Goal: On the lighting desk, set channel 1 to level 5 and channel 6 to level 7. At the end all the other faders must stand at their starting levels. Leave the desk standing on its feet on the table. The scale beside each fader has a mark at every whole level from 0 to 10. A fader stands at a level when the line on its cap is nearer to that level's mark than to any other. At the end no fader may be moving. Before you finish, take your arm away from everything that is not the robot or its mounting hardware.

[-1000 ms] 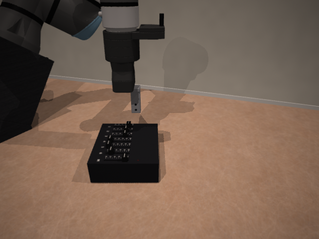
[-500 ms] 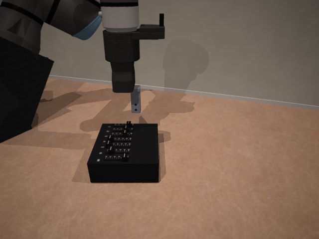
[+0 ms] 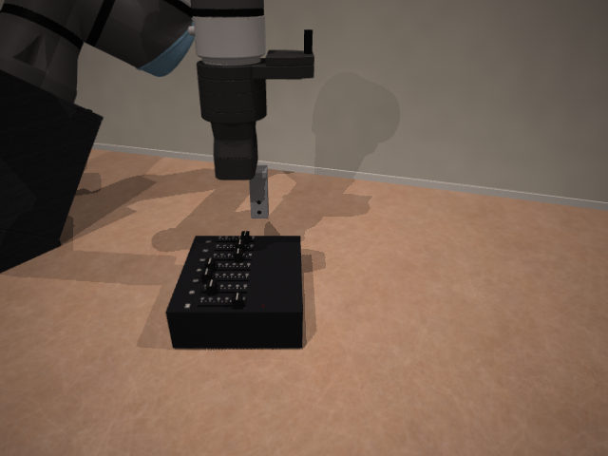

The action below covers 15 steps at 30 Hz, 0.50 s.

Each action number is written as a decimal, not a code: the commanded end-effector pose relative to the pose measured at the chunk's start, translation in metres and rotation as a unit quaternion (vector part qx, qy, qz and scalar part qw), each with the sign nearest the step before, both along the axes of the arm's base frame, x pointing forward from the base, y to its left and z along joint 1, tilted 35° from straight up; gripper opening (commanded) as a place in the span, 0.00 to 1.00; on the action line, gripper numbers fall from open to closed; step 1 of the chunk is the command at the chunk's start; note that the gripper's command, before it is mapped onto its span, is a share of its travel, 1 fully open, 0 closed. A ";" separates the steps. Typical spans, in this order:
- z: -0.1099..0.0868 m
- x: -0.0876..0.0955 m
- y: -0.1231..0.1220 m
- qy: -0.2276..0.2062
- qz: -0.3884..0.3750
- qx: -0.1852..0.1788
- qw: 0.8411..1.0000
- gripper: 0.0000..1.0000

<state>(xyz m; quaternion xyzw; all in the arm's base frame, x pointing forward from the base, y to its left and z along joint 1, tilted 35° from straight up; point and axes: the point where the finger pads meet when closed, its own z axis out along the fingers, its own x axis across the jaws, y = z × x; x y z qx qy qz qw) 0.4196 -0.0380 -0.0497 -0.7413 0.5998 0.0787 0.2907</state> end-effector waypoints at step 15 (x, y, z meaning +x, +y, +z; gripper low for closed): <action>-0.010 0.004 0.006 0.000 0.000 0.000 1.000 0.00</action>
